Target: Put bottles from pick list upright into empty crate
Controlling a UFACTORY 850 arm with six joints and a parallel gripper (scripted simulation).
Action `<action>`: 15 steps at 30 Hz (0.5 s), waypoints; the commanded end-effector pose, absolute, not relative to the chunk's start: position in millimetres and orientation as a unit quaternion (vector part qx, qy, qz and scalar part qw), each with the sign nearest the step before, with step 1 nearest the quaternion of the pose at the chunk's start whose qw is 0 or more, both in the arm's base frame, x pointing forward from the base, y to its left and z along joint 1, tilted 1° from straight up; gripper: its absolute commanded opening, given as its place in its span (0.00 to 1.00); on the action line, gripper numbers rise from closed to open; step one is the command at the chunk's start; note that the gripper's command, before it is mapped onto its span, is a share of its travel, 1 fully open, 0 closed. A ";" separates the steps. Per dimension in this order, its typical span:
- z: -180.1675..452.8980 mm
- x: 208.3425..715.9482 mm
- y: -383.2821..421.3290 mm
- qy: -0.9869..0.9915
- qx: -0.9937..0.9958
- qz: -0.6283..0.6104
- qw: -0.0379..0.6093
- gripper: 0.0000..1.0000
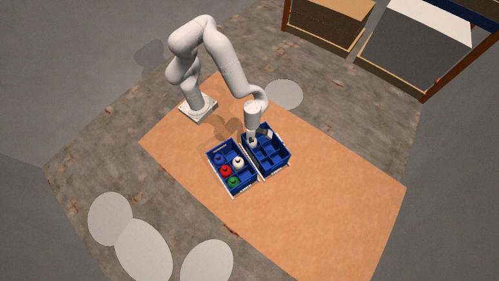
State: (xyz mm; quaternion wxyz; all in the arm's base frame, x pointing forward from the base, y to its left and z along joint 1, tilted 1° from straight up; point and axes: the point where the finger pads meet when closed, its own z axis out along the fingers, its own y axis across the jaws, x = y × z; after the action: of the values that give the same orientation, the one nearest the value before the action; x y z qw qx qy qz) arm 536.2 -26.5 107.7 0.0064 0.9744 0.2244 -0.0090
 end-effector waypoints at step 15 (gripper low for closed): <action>100.5 537.1 -26.6 0.224 0.974 -0.008 0.007 0.00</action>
State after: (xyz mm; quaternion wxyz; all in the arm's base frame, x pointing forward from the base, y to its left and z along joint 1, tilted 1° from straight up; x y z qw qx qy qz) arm 536.1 -26.6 101.2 0.0064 0.9744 0.2244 -0.0090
